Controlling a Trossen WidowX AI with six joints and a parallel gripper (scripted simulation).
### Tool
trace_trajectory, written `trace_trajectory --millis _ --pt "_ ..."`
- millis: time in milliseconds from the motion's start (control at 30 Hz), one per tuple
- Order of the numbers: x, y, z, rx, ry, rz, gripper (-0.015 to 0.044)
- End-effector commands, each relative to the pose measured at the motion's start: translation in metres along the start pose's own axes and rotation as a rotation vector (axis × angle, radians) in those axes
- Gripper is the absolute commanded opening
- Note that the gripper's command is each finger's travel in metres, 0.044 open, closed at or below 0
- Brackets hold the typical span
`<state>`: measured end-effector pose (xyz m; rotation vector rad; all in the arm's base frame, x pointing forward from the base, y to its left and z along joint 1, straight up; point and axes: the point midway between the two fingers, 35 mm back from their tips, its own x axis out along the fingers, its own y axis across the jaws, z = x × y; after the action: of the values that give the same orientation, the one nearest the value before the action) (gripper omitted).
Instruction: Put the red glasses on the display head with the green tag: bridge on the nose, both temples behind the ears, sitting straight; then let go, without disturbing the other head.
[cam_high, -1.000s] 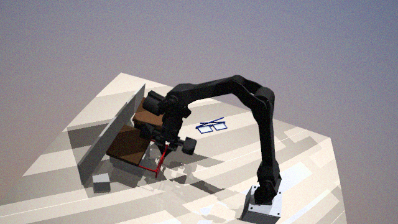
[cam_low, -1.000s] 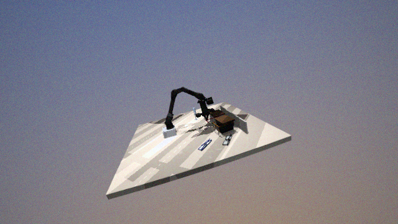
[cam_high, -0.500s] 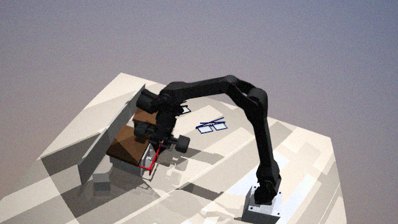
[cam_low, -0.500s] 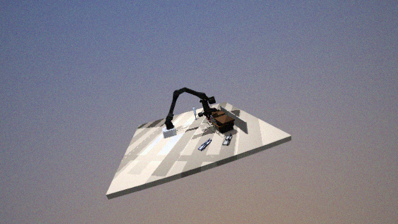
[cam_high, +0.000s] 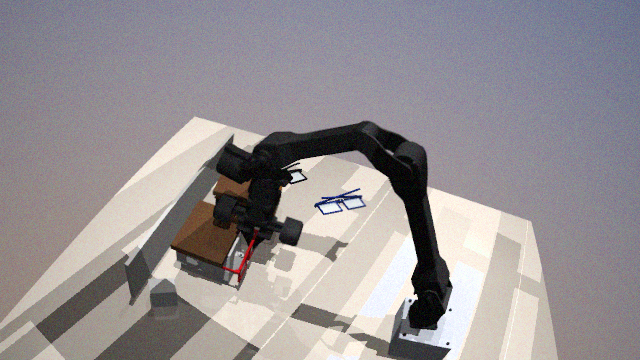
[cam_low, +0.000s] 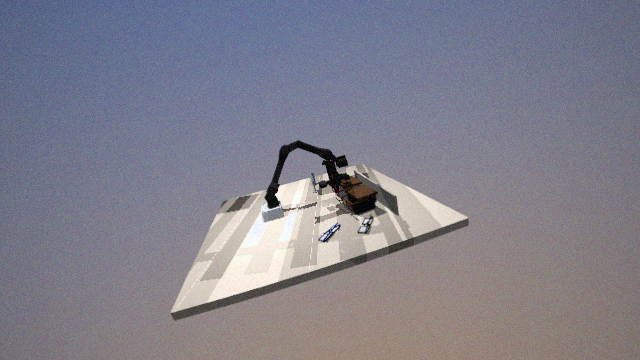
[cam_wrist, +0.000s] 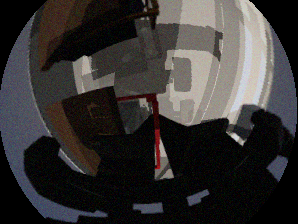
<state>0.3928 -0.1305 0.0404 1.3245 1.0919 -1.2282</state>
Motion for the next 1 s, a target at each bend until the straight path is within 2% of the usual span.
trace_trajectory --millis 0,367,500,800,967 --pt "0.001 0.000 0.000 0.005 -0.004 -0.001 0.0000" --pt "0.006 0.000 0.000 0.005 -0.004 -0.001 0.0000" --pt "0.004 0.000 0.000 0.000 0.000 0.000 0.0105" --pt "0.002 0.000 0.000 0.000 0.000 -0.003 0.0107" --pt "-0.023 0.002 0.001 0.004 -0.005 -0.038 0.0107"
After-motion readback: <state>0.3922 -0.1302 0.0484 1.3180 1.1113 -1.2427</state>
